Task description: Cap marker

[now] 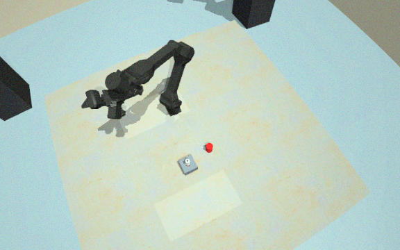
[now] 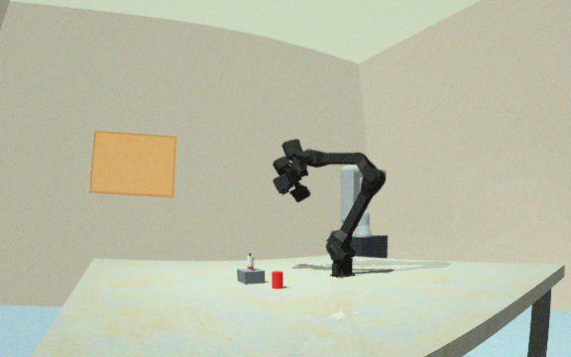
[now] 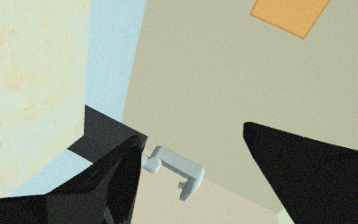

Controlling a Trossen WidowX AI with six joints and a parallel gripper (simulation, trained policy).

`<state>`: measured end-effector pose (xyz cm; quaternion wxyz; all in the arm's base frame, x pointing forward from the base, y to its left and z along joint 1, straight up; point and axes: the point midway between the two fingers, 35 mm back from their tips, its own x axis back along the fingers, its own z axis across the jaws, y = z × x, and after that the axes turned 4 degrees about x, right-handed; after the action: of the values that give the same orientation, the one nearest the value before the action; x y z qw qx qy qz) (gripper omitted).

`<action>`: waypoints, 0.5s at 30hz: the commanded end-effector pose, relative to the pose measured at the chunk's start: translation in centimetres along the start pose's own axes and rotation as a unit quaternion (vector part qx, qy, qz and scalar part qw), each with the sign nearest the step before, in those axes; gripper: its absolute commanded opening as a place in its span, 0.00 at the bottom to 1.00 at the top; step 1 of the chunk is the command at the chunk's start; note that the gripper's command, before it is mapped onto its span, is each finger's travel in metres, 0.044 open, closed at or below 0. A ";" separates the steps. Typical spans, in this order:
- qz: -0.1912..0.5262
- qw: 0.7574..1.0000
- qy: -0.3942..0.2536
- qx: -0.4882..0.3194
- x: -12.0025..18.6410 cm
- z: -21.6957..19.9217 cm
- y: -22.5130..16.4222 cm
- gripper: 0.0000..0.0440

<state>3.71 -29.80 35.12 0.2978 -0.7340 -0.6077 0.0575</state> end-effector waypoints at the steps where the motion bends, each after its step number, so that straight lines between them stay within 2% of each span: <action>1: -0.022 1.000 0.001 -0.005 0.0 -0.3 1.4 0.71; 15: -0.081 0.996 0.012 -0.017 0.4 -0.8 5.4 0.71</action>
<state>7.69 -30.11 33.49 0.2977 -0.6974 -0.6515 0.0240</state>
